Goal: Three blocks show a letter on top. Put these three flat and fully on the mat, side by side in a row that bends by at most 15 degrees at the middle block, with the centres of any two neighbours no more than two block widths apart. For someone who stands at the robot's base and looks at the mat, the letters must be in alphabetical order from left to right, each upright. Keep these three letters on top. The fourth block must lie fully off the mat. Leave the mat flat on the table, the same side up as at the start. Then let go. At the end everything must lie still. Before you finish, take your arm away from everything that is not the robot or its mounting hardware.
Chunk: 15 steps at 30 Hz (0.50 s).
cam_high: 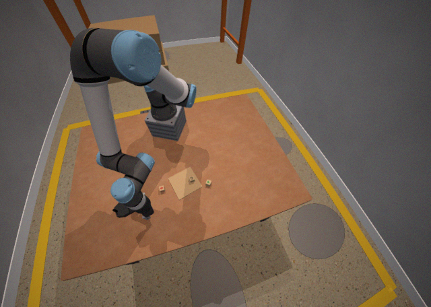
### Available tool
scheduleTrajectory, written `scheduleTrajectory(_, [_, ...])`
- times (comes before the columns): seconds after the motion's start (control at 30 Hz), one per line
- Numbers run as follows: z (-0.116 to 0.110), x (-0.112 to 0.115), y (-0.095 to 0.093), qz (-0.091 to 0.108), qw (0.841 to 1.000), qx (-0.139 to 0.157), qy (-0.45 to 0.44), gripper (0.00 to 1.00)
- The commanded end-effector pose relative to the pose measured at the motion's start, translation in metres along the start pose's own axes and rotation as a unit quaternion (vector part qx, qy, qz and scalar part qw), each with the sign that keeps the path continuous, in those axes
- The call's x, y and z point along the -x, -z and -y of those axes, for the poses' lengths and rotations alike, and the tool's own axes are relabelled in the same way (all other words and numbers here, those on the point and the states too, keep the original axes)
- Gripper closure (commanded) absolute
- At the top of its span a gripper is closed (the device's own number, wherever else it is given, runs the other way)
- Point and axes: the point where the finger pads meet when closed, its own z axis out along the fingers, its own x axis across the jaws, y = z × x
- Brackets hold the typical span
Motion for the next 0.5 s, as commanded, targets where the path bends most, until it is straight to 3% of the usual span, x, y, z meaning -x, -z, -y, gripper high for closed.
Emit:
scheduleTrajectory(0.0, [0.0004,0.0004,0.0006,0.001,1.000,-0.001,0.000,0.21])
scheduleTrajectory(0.43, [0.0004,0.0004,0.0006,0.001,1.000,-0.001,0.000,0.21])
scheduleTrajectory(0.47, [0.0004,0.0004,0.0006,0.001,1.000,-0.001,0.000,0.51])
